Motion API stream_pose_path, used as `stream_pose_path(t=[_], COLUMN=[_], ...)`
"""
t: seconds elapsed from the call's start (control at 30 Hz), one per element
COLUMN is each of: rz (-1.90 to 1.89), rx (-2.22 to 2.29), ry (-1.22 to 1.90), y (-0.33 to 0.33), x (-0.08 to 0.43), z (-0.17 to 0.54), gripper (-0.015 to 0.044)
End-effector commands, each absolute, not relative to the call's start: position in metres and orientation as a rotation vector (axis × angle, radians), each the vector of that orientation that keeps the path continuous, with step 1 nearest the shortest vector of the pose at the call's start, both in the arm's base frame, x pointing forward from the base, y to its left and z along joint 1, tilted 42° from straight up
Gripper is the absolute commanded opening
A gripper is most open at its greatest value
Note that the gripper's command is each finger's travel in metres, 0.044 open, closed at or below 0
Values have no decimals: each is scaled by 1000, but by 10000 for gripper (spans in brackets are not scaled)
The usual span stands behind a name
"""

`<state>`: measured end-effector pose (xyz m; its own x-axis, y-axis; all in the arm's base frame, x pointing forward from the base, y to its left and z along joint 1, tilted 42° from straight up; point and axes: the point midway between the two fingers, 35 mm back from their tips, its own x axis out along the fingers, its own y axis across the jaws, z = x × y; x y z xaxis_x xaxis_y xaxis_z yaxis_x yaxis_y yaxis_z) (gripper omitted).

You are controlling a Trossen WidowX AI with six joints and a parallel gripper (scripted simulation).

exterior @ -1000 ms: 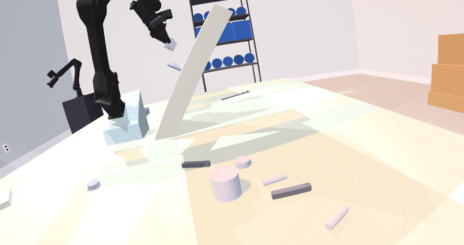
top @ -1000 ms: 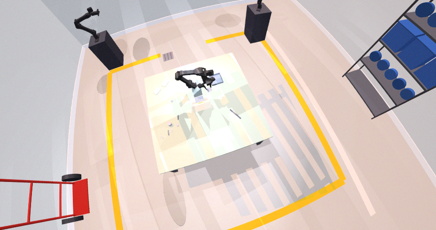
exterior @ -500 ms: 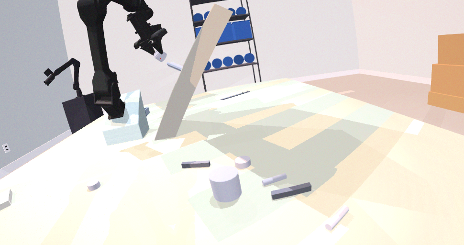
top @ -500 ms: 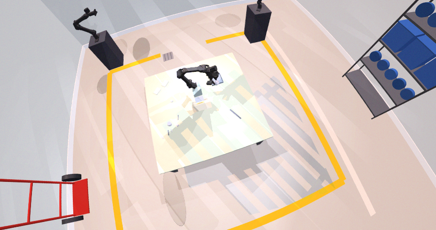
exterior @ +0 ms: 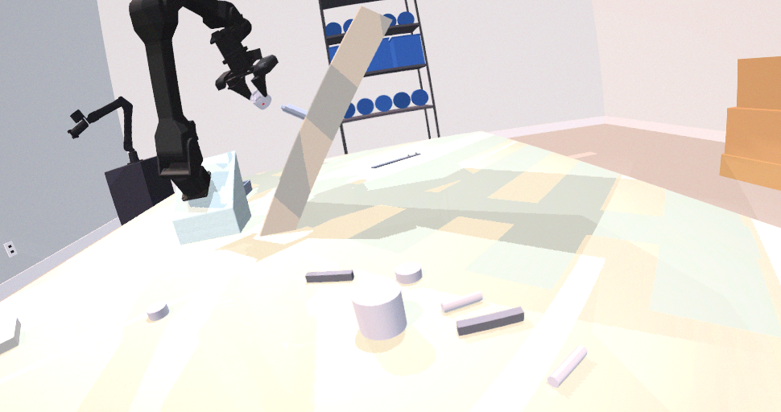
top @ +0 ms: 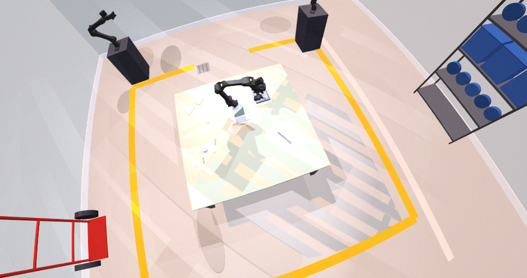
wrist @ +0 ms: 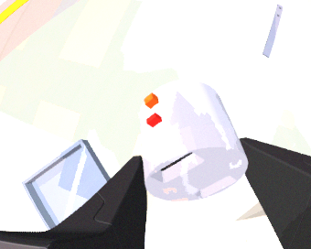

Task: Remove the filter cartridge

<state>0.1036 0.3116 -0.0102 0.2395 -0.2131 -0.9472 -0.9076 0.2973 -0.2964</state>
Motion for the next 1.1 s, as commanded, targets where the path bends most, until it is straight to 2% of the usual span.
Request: stream_pose_path(t=[0.0, 0.8, 1.07], rz=[725, 1326, 1366], rx=[-1221, -1439, -1452], ry=[1264, 1322, 1325], y=[311, 239, 231], x=[90, -58, -66], z=[-21, -129, -133], gripper=[0, 0, 0])
